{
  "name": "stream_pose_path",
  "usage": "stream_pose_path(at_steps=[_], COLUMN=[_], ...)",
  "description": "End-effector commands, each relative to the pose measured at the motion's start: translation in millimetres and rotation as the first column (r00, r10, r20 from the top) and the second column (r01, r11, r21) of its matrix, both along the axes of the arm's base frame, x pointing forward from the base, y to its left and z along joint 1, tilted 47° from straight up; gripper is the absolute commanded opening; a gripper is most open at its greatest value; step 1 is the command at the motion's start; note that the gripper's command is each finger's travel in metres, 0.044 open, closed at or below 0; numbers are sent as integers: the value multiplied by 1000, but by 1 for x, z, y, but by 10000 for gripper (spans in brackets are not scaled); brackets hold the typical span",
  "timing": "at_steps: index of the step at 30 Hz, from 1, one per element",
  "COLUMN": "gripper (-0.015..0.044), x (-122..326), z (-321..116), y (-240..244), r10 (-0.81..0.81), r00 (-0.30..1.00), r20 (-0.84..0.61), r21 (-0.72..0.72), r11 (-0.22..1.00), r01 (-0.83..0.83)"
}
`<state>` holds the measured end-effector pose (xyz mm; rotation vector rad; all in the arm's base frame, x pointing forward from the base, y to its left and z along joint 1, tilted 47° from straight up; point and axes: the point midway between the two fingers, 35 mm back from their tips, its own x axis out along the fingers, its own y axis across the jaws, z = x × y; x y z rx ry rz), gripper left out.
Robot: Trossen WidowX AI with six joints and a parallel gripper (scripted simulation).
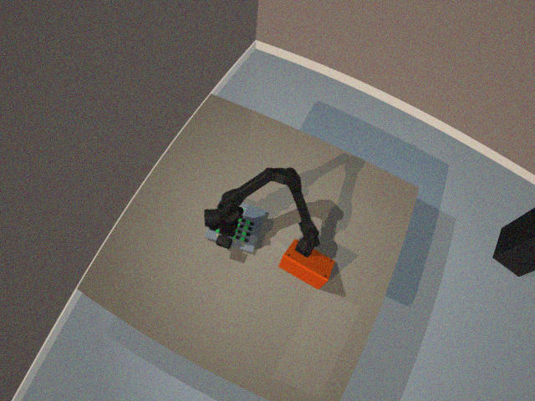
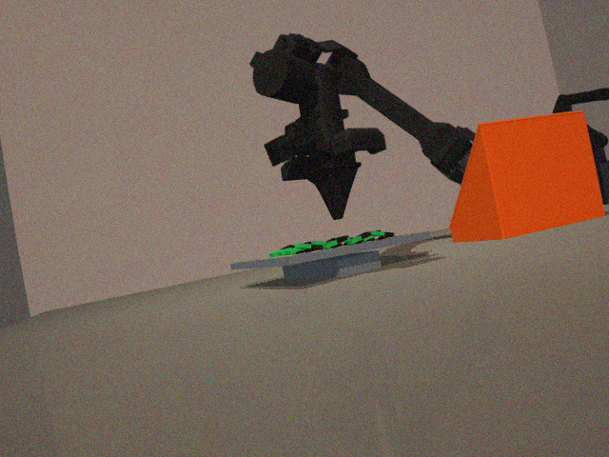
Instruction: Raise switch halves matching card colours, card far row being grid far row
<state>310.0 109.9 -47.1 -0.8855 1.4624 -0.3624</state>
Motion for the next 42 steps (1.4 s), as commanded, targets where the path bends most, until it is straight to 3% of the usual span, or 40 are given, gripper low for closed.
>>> stream_pose_path(at_steps=[1,42], gripper=[0,0], x=[2,4], z=[-6,-18], y=[-5,-17], r10=[9,9], r00=[1000,1000], r20=[6,7], r21=[-1,-2], r11=[1000,1000], r01=[-9,-9])
